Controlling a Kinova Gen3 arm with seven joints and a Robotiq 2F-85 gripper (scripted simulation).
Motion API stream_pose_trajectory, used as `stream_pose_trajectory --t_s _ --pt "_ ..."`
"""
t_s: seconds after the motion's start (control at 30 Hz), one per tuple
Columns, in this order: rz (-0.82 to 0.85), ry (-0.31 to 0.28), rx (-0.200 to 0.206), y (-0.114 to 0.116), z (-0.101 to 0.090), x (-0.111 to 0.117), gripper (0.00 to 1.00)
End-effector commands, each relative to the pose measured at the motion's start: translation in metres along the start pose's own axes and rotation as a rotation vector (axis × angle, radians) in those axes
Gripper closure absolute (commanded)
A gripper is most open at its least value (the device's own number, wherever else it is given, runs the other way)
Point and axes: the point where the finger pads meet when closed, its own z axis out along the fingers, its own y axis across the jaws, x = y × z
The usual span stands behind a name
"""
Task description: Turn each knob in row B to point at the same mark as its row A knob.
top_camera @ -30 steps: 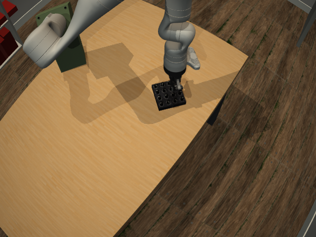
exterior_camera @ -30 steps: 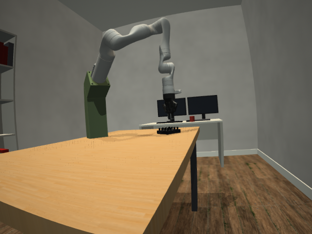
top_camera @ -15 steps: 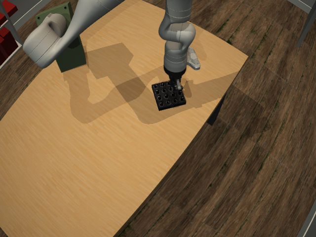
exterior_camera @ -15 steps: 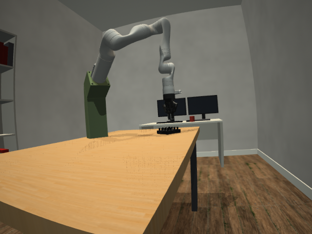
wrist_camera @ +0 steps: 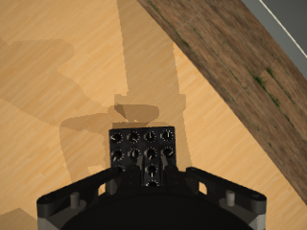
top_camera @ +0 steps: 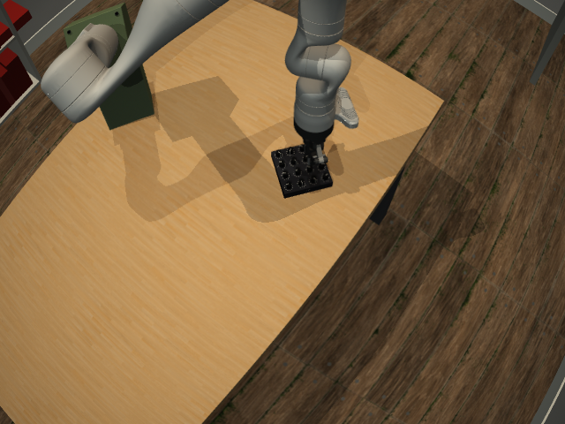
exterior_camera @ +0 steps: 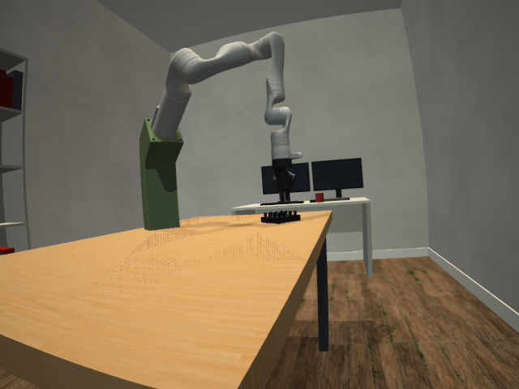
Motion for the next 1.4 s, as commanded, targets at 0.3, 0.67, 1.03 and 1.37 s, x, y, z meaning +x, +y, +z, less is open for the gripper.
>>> stream_pose_trajectory --t_s 0.3,0.67,1.03,1.37 --pt "-0.002 -0.002 -0.002 0.0 0.017 -0.001 0.81" --pt "-0.002 -0.002 -0.002 0.0 0.027 0.0 0.81" --pt "-0.002 -0.002 -0.002 0.0 0.031 0.0 0.81" --pt "-0.002 -0.002 -0.002 0.0 0.032 0.0 0.81"
